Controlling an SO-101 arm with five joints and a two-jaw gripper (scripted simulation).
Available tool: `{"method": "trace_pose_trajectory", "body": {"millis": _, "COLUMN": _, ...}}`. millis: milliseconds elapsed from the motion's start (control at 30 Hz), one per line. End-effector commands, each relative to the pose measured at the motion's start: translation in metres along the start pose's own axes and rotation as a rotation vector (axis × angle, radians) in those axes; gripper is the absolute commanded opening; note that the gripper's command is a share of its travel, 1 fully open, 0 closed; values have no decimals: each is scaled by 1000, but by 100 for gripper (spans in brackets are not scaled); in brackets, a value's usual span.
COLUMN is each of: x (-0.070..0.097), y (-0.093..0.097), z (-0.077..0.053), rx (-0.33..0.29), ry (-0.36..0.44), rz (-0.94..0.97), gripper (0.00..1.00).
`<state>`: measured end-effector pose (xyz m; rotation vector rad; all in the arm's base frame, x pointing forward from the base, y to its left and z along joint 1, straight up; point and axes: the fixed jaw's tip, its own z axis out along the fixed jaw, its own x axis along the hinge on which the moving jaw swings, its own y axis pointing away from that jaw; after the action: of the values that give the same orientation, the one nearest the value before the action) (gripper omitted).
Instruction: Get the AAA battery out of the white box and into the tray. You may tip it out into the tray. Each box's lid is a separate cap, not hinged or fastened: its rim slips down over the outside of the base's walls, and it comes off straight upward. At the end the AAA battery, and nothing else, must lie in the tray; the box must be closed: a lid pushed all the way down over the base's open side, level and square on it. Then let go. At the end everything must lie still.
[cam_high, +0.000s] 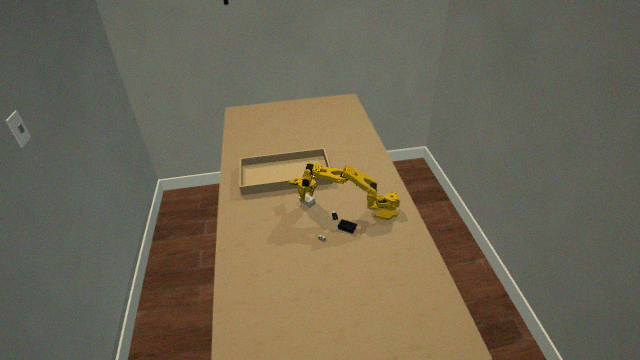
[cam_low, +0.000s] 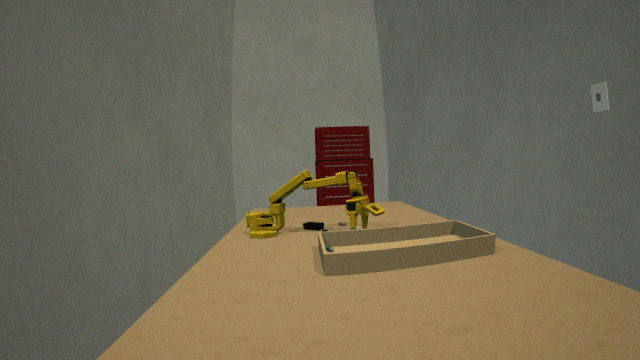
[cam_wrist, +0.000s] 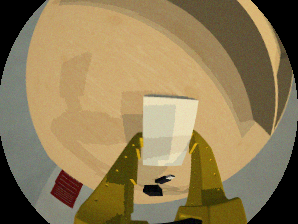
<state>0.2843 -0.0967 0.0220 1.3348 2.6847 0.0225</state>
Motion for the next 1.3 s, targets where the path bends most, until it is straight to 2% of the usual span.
{"method": "trace_pose_trajectory", "body": {"millis": 0, "x": -8, "y": 8, "z": -11, "rx": -40, "ry": -57, "rz": 4, "gripper": 20}}
{"method": "trace_pose_trajectory", "body": {"millis": 333, "x": -8, "y": 8, "z": -13, "rx": -41, "ry": -59, "rz": 3, "gripper": 20}}
{"method": "trace_pose_trajectory", "body": {"millis": 667, "x": -9, "y": 9, "z": -21, "rx": -52, "ry": -76, "rz": -1, "gripper": 20}}
{"method": "trace_pose_trajectory", "body": {"millis": 1133, "x": -12, "y": 11, "z": -47, "rx": -83, "ry": -125, "rz": -12, "gripper": 20}}
{"method": "trace_pose_trajectory", "body": {"millis": 1267, "x": -12, "y": 11, "z": -50, "rx": -87, "ry": -130, "rz": -13, "gripper": 20}}
